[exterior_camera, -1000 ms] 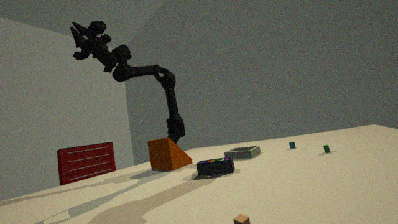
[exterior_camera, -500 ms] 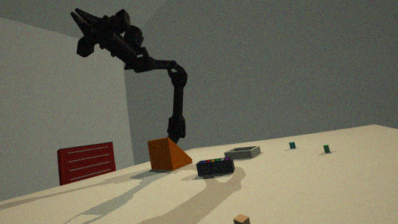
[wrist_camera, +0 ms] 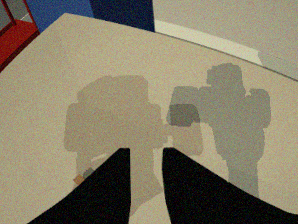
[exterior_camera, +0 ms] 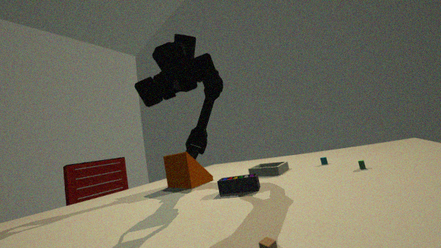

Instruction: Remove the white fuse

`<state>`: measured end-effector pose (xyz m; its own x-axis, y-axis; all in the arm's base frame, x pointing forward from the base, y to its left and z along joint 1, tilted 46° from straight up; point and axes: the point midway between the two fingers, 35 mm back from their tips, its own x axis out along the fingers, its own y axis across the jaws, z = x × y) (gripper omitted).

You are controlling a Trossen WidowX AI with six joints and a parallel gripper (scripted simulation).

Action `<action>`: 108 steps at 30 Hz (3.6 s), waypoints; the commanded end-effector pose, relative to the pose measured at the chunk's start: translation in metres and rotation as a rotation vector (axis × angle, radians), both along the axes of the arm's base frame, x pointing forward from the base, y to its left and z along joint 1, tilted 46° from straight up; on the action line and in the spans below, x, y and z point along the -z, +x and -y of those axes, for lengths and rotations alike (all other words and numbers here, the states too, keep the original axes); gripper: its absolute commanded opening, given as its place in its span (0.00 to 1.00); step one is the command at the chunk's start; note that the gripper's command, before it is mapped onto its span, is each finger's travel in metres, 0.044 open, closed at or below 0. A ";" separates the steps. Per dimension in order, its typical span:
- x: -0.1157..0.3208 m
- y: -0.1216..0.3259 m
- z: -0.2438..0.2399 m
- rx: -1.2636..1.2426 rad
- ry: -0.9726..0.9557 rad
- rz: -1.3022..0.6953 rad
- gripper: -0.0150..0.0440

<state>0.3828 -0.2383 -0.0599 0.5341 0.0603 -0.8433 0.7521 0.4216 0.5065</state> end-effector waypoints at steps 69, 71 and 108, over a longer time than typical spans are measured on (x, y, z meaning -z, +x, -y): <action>-0.015 -0.078 -0.299 -0.338 0.687 -0.608 0.36; -0.014 -0.078 -0.300 -0.338 0.687 -0.608 0.36; -0.018 -0.077 -0.296 -0.342 0.682 -0.607 0.25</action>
<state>0.3050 0.0597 -0.0440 -0.1189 0.7110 -0.6931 0.8603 0.4223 0.2856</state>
